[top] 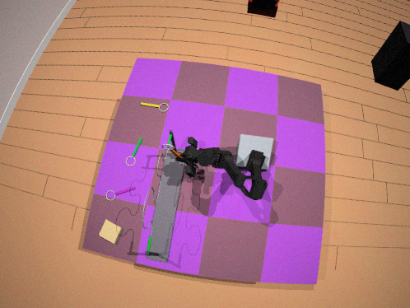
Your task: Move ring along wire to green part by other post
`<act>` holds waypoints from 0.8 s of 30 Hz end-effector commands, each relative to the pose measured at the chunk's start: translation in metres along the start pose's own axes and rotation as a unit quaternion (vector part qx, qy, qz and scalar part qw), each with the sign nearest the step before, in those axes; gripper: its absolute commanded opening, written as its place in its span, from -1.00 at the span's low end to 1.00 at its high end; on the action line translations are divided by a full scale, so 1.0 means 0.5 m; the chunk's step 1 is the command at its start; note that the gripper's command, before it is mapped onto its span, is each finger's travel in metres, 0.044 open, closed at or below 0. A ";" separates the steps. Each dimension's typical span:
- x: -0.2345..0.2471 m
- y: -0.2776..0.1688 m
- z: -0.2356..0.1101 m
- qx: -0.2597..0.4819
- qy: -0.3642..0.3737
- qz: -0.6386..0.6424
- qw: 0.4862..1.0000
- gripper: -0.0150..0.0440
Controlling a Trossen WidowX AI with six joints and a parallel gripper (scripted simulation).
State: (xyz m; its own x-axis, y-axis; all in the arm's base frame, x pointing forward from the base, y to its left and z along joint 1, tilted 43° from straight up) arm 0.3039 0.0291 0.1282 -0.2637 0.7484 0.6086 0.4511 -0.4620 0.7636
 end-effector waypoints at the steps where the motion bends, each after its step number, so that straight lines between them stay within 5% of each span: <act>1: -0.010 -0.003 -0.001 0.001 0.001 -0.003 1.000 -1.00; 24: -0.028 -0.034 0.008 0.001 0.001 -0.003 1.000 -1.00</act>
State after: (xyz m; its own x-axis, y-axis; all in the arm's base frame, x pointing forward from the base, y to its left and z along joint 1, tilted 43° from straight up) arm 0.3049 0.0248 0.1111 -0.2741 0.7492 0.6029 0.4482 -0.4552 0.7694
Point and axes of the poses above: the point midway between the two fingers, 35 mm back from their tips, its own z axis out along the fingers, its own x axis across the jaws, y = z × x, the point moved 7 cm from there along -z, back along the fingers, and after that the axes turned 9 degrees about -z, right-handed, at the moved point
